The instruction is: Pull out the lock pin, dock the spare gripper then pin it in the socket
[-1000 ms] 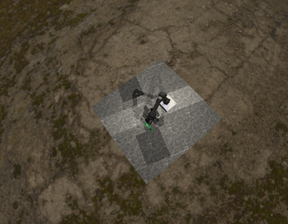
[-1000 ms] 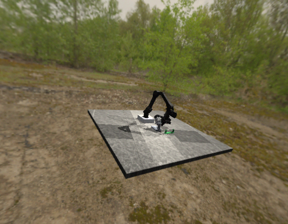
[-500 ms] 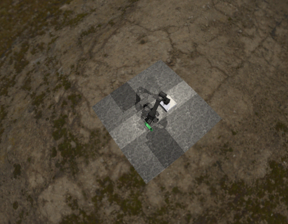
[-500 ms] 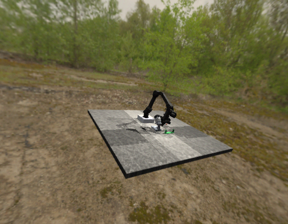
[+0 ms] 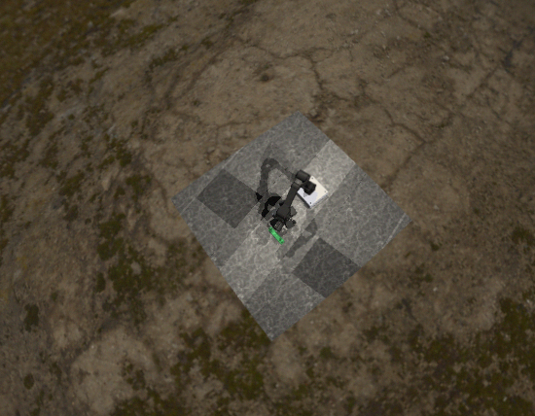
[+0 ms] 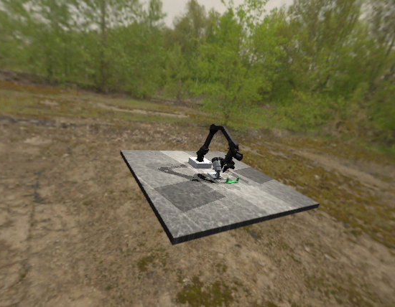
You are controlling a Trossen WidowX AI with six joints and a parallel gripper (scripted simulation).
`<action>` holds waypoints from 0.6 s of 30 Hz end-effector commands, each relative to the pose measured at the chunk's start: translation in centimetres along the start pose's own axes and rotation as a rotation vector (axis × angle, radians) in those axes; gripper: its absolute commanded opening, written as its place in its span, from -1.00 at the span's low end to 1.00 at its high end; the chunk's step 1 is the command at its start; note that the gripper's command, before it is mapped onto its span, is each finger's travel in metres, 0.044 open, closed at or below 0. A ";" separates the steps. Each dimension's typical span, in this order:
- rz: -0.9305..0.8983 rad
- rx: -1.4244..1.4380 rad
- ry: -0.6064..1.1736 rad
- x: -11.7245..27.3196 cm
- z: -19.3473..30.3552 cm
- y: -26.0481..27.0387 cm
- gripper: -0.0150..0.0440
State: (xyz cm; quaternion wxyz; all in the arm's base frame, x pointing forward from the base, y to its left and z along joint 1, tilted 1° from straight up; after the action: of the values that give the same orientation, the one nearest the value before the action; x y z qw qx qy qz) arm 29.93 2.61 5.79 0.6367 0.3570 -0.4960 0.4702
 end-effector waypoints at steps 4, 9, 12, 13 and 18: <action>-0.001 0.003 0.001 1.6 -0.7 0.2 0.19; -0.004 0.009 0.006 2.7 -1.1 0.4 0.19; -0.006 0.013 0.009 3.3 -1.4 0.5 0.19; -0.006 0.014 0.010 3.6 -1.5 0.5 0.19; -0.007 0.021 0.015 4.7 -1.9 0.7 0.19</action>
State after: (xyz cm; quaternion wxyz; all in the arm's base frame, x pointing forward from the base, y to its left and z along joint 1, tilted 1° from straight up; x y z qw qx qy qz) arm 30.03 5.19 9.22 0.6388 0.3622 -0.4834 0.4765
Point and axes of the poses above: the point midway between the two fingers, 35 mm back from their tips, its own x axis back along the fingers, its own y axis across the jaws, z = x × y, the point moved 1 cm from there along x, back along the fingers, and after that the axes turned 7 degrees about -x, right-handed, at the moved point
